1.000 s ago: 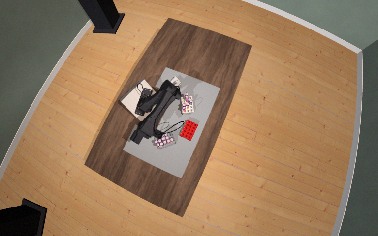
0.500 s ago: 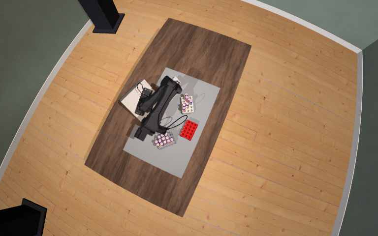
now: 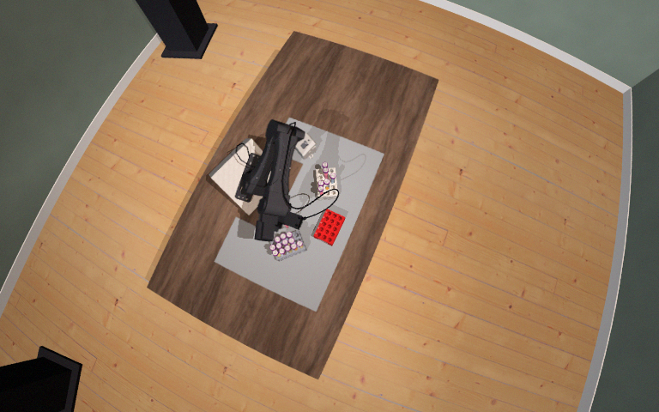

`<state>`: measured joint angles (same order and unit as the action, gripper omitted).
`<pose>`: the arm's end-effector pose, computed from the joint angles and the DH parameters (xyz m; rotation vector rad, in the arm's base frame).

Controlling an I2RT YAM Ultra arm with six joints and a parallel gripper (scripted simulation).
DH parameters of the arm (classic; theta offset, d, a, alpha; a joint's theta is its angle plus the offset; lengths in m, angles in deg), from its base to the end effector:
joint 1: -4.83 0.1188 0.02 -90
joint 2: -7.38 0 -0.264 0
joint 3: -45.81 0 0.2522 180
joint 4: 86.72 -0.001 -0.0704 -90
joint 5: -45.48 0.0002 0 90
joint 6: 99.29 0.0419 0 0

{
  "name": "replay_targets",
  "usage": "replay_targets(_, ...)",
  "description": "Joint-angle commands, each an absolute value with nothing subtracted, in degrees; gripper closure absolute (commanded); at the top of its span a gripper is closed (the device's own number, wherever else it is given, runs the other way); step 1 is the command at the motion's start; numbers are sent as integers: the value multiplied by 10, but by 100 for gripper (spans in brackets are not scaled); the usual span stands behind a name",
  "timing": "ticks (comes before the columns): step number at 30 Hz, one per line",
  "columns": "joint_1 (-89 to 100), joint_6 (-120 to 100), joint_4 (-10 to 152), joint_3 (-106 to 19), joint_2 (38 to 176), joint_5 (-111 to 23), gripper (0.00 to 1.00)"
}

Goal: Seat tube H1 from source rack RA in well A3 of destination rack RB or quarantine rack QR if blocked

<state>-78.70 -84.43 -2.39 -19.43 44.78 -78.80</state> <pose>0.0326 -0.0695 0.2996 0.0318 2.4712 -0.3342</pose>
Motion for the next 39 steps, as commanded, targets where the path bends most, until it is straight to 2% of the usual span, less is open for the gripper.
replay_targets(1, -733, -743, 2, -207, 414, -770, 100)
replay_targets(11, -556, -567, 52, -210, 385, -712, 100)
replay_targets(26, -87, -203, 106, -239, 439, -432, 100)
replay_targets(28, -87, -203, 106, -239, 439, -432, 100)
replay_targets(29, -27, -156, 100, -247, 452, -380, 100)
replay_targets(39, 179, 20, 82, -290, 537, -229, 100)
